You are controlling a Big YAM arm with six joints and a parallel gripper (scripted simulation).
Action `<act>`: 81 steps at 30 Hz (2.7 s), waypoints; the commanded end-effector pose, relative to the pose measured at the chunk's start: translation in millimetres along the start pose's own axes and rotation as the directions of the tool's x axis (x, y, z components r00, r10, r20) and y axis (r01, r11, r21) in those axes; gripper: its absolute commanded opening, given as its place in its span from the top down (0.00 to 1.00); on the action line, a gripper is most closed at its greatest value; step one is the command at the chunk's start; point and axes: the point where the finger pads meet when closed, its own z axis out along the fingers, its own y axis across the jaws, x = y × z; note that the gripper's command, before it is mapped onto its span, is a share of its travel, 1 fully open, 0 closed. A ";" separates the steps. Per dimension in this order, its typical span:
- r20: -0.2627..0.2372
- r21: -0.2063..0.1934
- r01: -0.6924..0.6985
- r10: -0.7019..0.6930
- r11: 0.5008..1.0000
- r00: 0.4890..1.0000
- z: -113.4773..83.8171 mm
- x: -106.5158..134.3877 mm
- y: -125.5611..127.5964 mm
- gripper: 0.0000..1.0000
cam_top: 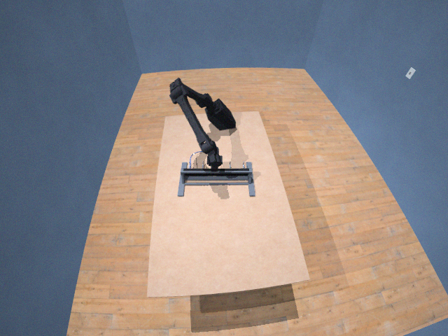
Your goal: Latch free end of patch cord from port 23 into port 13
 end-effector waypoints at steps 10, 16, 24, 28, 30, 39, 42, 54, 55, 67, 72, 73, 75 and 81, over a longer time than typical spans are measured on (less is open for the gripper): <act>0.030 -0.006 -0.036 0.036 0.999 0.999 -3.6 -6.6 -10.4 1.00; 0.036 -0.009 -0.041 0.041 0.999 0.998 -7.1 -7.6 -12.3 1.00; 0.041 -0.011 -0.045 0.045 0.999 0.998 -10.4 -8.1 -13.9 1.00; 0.041 -0.010 -0.045 0.046 0.999 0.998 -11.3 -7.8 -14.3 1.00; 0.040 -0.010 -0.045 0.045 0.999 0.998 -11.6 -7.4 -14.5 1.00; 0.035 -0.009 -0.042 0.043 0.999 0.998 -12.4 -5.9 -15.0 1.00; 0.033 -0.008 -0.041 0.041 0.999 0.999 -12.8 -5.1 -15.1 1.00; 0.027 -0.007 -0.034 0.034 0.999 0.999 -14.8 -2.8 -14.0 1.00; 0.027 -0.007 -0.033 0.033 0.999 0.999 -15.0 -2.7 -13.8 1.00; 0.027 -0.006 -0.029 0.029 1.000 0.999 -17.2 -1.9 -12.0 1.00; 0.028 -0.006 -0.027 0.027 1.000 0.999 -18.4 -1.6 -11.0 1.00; 0.028 -0.006 -0.026 0.026 1.000 0.999 -18.6 -1.6 -10.8 1.00; 0.029 -0.006 -0.025 0.026 1.000 0.999 -19.1 -1.5 -10.4 1.00; 0.021 -0.002 -0.021 0.021 1.000 1.000 -9.4 -3.9 -7.5 0.64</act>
